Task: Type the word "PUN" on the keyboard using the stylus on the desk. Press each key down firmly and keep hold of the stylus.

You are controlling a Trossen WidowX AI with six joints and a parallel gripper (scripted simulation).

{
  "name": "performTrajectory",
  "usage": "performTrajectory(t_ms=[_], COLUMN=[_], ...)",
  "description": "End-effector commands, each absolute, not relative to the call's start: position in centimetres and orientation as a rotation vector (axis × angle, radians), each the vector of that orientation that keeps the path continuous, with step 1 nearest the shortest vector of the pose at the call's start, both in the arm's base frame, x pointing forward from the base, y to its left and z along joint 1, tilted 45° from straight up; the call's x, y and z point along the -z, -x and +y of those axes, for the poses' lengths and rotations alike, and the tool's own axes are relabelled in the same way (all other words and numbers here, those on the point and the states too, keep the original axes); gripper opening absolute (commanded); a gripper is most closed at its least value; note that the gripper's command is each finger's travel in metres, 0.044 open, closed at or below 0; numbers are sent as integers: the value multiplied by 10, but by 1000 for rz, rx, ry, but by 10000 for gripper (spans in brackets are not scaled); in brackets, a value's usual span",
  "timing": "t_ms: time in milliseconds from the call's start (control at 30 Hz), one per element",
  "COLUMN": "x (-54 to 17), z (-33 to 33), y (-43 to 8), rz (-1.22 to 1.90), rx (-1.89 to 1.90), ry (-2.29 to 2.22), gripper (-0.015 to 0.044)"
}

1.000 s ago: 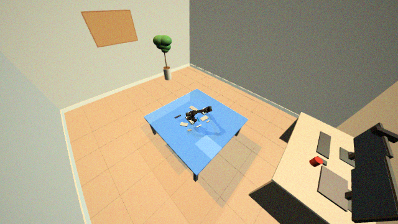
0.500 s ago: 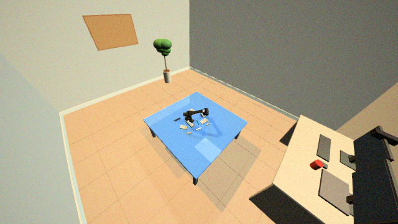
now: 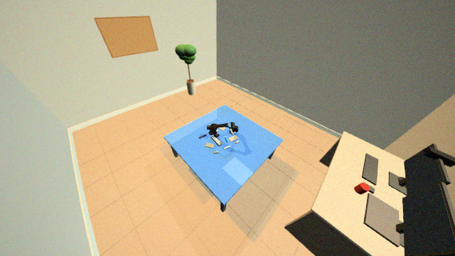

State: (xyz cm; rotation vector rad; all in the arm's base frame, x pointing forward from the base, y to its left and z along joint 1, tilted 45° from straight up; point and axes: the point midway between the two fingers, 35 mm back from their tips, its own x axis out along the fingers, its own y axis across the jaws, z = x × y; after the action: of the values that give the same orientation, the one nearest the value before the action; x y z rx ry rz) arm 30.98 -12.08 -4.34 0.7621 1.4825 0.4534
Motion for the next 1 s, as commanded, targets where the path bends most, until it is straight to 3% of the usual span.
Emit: performTrajectory(t_ms=[0,767,967], x=[45,24,-24], z=[-122,-97,-48], y=[-312,-287,-298], rz=[1482,1484,1484], rx=[-466,-467,-470], ry=[-739,-741,-744], gripper=[0,0,0])
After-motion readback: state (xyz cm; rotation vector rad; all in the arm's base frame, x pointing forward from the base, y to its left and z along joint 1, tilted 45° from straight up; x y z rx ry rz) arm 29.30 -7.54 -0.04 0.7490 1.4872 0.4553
